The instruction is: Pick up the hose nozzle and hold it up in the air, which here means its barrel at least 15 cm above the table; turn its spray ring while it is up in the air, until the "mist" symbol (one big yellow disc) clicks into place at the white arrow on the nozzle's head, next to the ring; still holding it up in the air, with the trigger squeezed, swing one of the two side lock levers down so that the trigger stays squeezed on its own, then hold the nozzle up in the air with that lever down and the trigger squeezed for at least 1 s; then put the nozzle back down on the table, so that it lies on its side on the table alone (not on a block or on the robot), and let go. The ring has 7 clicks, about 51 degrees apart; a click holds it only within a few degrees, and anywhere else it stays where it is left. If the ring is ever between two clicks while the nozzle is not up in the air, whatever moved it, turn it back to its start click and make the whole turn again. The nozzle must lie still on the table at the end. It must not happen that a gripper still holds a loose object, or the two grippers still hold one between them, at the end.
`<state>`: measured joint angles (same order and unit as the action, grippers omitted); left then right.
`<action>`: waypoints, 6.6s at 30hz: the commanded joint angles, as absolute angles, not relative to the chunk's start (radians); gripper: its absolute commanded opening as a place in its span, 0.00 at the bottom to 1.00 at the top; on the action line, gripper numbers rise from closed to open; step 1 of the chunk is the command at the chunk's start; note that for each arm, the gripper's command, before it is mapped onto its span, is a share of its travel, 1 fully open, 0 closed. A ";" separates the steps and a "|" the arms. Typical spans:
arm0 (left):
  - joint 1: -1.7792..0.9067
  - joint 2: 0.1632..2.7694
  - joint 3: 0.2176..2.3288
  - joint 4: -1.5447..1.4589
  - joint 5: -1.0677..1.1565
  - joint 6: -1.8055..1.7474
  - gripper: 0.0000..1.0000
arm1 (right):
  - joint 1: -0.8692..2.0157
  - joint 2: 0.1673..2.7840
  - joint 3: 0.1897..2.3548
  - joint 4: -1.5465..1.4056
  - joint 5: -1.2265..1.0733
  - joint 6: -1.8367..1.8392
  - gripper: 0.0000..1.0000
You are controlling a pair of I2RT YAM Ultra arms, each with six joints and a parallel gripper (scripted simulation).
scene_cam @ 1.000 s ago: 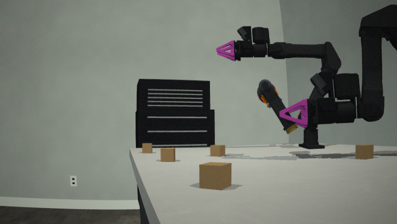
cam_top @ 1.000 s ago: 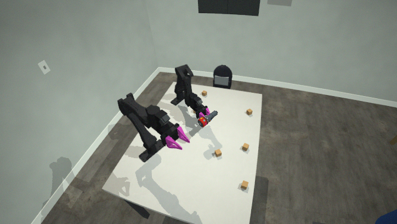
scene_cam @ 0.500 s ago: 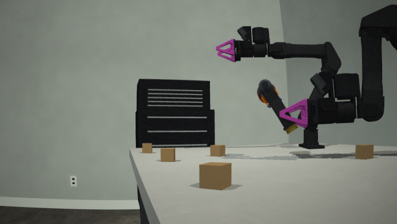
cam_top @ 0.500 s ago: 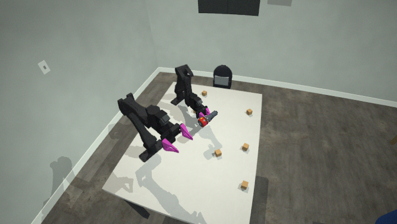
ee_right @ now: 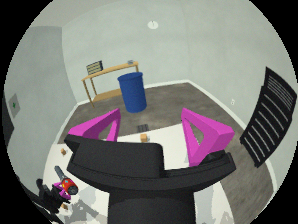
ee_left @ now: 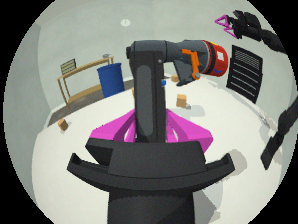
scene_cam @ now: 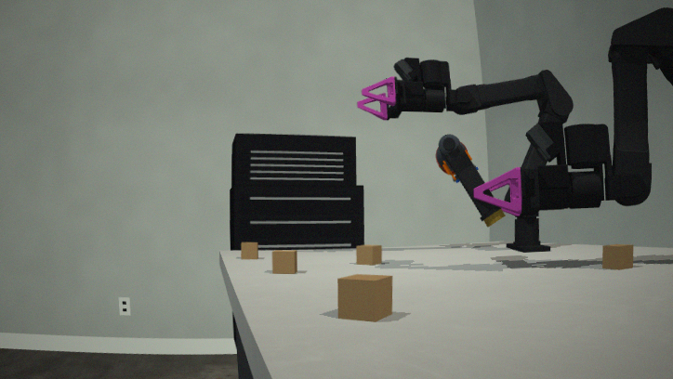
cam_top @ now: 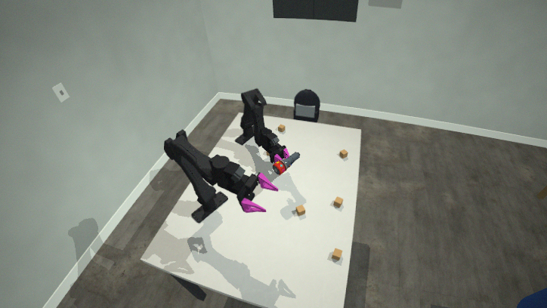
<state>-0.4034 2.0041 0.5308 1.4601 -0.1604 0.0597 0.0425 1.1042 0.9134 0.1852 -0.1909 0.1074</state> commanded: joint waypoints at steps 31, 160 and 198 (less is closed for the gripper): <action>-0.409 1.966 0.573 1.571 -0.165 0.054 0.35 | 0.207 1.321 0.474 0.967 -0.826 0.465 0.88; -0.409 1.969 0.573 1.571 -0.162 0.051 0.35 | 0.572 1.572 0.370 1.340 -0.861 1.534 0.88; -0.409 1.969 0.573 1.571 -0.163 0.053 0.35 | 0.314 1.436 0.211 1.399 -1.113 1.565 0.88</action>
